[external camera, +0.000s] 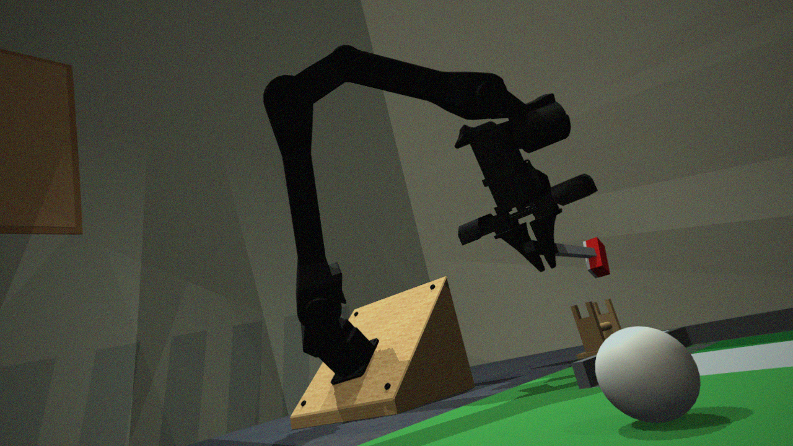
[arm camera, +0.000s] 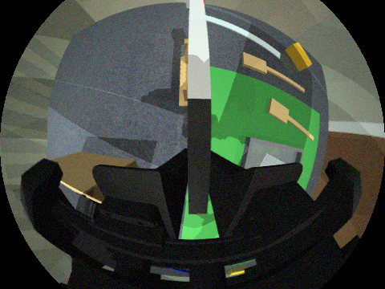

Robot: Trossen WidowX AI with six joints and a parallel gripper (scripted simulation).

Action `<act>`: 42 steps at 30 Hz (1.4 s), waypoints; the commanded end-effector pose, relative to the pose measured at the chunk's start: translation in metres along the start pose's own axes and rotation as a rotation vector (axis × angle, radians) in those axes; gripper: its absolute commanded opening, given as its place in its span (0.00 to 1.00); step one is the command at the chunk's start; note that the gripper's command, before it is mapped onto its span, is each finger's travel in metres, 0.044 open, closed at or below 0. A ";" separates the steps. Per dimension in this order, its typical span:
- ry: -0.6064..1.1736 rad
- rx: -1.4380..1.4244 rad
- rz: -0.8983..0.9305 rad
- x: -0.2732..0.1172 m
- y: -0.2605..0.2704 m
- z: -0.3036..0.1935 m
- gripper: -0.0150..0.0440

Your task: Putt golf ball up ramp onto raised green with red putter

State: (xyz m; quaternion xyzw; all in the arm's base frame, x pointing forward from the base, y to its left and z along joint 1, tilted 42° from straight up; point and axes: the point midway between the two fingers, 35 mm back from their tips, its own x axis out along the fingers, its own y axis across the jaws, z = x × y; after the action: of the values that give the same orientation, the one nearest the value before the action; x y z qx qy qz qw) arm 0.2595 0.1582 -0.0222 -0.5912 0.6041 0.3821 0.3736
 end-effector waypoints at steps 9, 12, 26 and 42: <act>0.009 0.319 -0.035 -0.027 -0.035 -0.069 0.25; 0.014 0.421 -0.047 -0.036 -0.042 -0.092 0.25; 0.059 0.903 -0.106 -0.072 -0.049 -0.210 0.25; 0.141 1.464 -0.198 -0.109 -0.002 -0.337 0.25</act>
State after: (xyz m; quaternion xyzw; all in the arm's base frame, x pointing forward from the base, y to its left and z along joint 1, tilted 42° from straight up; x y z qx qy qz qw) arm 0.2770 -0.0826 0.2006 -0.2932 0.6818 -0.1456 0.6542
